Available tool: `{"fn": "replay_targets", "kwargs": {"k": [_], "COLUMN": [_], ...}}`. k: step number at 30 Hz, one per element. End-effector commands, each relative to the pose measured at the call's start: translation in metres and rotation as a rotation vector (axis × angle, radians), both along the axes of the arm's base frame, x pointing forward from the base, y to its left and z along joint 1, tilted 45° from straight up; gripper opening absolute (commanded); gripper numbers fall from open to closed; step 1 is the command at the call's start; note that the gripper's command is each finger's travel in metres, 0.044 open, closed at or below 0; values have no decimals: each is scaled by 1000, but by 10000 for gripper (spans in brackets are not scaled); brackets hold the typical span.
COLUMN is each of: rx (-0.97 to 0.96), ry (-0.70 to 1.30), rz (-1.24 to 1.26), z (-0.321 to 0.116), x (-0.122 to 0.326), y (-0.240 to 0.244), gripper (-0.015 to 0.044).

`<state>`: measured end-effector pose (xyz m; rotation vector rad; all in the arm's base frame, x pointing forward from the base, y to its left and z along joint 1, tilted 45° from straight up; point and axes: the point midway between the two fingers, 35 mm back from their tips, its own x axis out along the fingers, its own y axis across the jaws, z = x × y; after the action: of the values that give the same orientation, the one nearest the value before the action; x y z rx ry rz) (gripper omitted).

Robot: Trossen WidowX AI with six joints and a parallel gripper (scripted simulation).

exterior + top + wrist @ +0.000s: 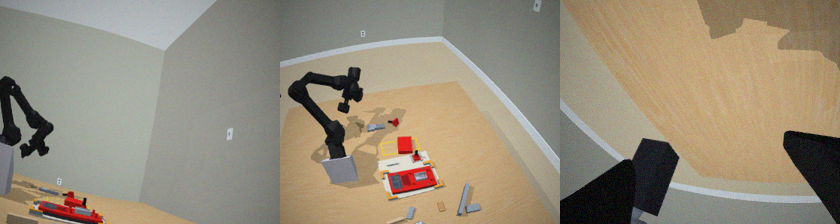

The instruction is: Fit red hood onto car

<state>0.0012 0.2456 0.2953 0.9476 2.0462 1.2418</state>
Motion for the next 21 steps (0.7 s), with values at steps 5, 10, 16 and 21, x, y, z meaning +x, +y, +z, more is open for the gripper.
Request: {"fn": "replay_targets", "kwargs": {"k": [5, 10, 16, 21], "rx": [75, 79, 8, 3], "ry": [-465, -637, -720, -826], "rz": [-171, -199, -281, -259], "z": [-41, -58, -77, -89], "x": [92, 123, 166, 183], "y": [32, 32, 28, 24], "gripper": [440, 440, 440, 440]}}
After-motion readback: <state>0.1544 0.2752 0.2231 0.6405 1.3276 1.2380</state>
